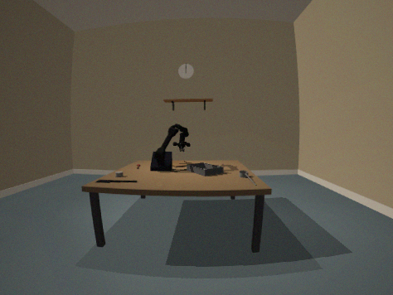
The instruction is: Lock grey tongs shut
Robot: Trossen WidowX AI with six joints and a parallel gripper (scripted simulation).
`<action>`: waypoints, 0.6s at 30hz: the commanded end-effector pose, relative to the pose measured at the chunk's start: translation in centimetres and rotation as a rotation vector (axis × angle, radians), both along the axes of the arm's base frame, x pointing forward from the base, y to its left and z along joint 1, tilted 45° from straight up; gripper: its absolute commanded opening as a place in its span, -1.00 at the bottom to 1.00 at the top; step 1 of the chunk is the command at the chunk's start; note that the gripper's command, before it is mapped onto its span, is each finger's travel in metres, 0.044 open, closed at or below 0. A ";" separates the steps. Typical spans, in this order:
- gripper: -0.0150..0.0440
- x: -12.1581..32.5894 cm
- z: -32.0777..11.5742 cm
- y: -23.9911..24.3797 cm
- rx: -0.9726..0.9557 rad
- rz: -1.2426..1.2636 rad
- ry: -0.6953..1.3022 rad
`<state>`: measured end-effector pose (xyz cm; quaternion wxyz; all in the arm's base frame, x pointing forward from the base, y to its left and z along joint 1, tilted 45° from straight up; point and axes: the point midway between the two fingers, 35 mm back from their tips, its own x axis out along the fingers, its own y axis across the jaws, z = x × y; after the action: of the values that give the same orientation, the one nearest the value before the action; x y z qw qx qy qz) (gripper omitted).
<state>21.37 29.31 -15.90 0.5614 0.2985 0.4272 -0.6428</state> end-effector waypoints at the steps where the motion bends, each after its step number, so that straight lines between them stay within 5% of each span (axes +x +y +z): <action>1: -1.00 -0.1 0.3 0.2 -0.072 0.031 -0.018; 18: -1.00 -0.5 1.6 0.3 -0.241 0.110 -0.057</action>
<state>20.78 29.53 -14.37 0.6344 0.2252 0.3530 -0.6498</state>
